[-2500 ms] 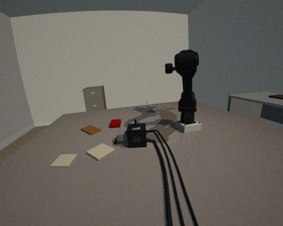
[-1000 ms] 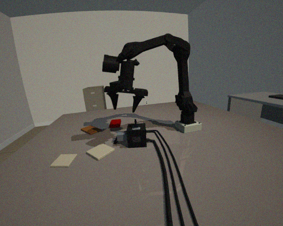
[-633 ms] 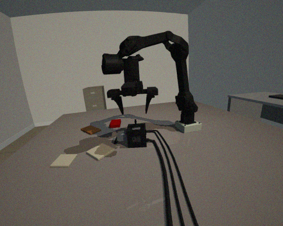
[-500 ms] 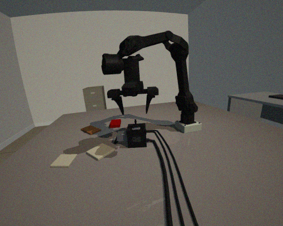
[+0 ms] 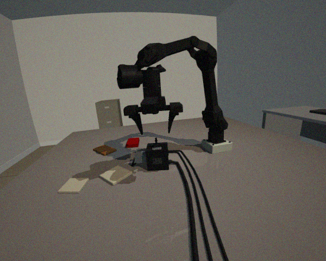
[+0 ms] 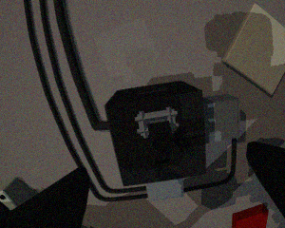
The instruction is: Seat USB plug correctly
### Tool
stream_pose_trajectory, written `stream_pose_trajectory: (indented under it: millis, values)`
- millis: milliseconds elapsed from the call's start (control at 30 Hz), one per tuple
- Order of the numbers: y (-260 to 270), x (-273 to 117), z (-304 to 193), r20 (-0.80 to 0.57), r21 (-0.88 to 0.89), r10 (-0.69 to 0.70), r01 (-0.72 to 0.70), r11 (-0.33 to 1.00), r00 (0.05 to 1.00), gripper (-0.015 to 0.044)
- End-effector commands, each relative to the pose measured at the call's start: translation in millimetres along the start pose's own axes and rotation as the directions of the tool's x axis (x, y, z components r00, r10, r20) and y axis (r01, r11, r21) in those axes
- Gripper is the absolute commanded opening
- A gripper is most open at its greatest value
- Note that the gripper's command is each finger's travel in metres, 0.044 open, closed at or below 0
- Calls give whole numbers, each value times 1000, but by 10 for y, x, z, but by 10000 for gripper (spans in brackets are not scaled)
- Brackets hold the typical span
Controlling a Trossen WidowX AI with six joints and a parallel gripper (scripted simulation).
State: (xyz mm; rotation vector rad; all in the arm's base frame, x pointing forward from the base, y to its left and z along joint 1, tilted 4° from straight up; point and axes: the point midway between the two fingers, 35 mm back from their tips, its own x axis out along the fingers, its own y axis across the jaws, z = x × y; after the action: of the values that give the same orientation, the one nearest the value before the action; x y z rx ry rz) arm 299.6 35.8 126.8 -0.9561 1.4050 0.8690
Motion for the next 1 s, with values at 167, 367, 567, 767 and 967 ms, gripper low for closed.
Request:
stream_pose_trajectory:
  millis: [167, 367, 567, 767, 967]
  values:
    - [3, 113, -11, -7, -6, 0, 0, 1000, 1000, 440]
    - [3, 173, -12, -7, -6, 0, 0, 1000, 1000, 440]
    - [4, 222, -12, -7, -6, 0, 0, 1000, 1000, 440]
    - [4, 223, -12, -7, -6, 0, 0, 1000, 1000, 440]
    - [6, 204, -4, -1, 0, 2, -2, 1000, 1000, 282]
